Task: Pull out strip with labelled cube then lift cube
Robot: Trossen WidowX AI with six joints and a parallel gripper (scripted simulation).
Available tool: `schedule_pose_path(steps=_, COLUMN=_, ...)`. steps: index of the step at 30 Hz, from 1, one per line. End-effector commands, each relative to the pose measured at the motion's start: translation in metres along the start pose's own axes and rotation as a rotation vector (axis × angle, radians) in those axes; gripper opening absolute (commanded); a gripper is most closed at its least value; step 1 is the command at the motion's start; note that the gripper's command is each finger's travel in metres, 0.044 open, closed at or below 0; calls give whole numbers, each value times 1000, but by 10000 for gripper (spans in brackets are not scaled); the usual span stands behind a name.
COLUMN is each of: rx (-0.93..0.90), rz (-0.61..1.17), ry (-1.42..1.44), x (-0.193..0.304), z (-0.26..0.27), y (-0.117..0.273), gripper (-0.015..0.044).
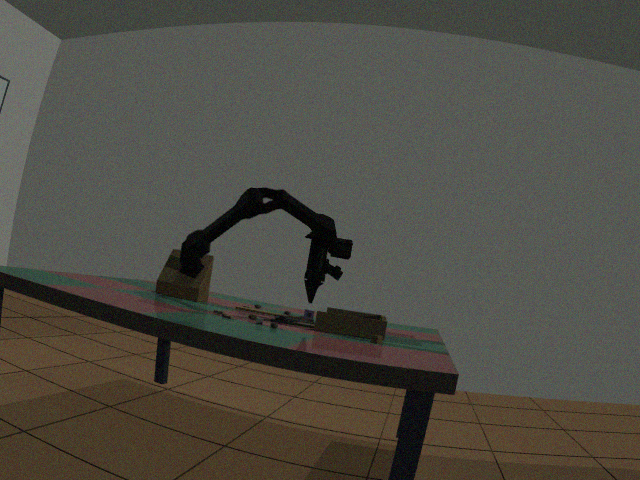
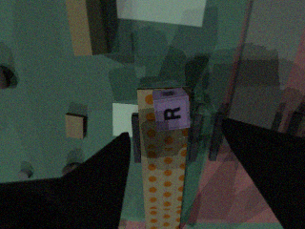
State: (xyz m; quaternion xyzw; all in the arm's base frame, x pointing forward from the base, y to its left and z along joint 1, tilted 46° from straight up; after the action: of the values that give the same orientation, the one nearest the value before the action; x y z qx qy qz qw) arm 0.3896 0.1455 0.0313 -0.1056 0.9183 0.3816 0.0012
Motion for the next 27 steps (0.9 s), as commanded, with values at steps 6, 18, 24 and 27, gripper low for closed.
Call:
schedule_pose_path(steps=6, rx=2, rz=-6, ry=-2, x=-3, z=0, y=-14, gripper=250)
schedule_pose_path(steps=18, rx=3, rz=-6, ry=-2, x=-3, z=-1, y=-33, gripper=250)
schedule_pose_path(steps=24, rx=4, rz=-6, ry=-2, x=-3, z=-1, y=-43, gripper=250)
schedule_pose_path(steps=27, rx=4, rz=-6, ry=-2, x=-3, z=-1, y=-48, gripper=250)
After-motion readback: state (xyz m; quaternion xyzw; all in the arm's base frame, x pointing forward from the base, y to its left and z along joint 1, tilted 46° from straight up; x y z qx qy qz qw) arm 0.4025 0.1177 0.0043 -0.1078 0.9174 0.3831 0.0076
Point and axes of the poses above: the point midway between the two fingers, 35 mm back from their tips, its own y axis back along the fingers, its own z axis across the jaws, x = y × z, the point moved 5 cm from there along y, back along the fingers, and after that the axes turned 11 degrees about -y, right-handed, at the moved point
